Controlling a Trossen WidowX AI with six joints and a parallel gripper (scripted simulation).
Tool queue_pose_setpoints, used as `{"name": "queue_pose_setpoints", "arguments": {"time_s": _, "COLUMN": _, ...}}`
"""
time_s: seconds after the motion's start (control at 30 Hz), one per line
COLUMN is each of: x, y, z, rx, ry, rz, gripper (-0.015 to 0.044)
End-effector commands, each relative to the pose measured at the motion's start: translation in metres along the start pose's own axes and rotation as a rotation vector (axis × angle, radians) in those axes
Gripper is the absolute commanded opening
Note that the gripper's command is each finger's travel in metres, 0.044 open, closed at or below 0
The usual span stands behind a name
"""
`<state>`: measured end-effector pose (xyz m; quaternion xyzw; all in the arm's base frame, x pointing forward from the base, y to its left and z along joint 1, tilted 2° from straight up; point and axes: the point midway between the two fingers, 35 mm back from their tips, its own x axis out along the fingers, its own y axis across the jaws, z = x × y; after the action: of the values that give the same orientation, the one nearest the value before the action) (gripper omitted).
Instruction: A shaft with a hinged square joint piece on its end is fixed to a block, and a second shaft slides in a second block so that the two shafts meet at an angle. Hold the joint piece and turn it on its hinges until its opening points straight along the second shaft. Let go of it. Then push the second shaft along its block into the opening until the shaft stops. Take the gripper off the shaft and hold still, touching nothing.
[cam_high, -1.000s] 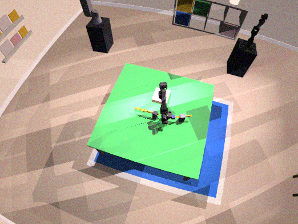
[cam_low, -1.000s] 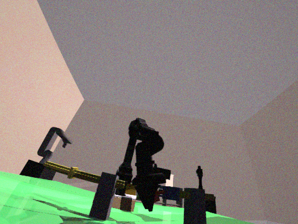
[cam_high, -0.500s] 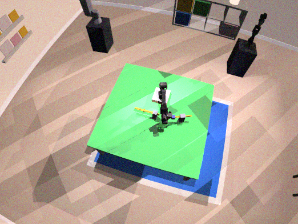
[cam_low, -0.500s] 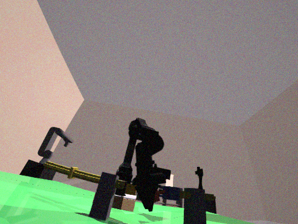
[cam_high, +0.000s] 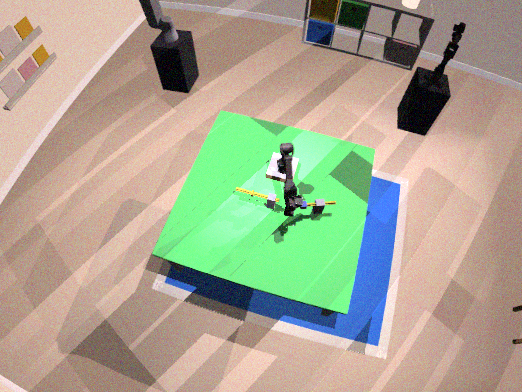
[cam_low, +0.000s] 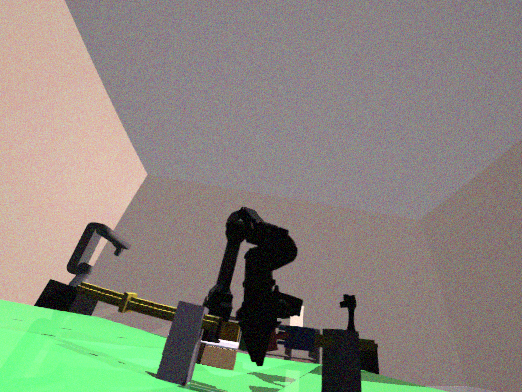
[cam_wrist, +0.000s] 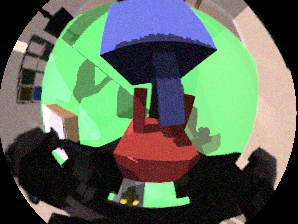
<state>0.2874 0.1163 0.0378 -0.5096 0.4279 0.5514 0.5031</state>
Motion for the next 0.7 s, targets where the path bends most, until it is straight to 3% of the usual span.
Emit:
{"name": "queue_pose_setpoints", "arguments": {"time_s": 0.0, "x": -0.002, "y": 0.001, "z": 0.000, "rx": 0.032, "ry": 0.050, "rz": -0.001, "gripper": 0.0000}}
{"name": "queue_pose_setpoints", "arguments": {"time_s": 0.67, "x": -0.013, "y": 0.007, "z": -0.001, "rx": 0.153, "ry": 0.257, "rz": 0.005, "gripper": 0.0000}}
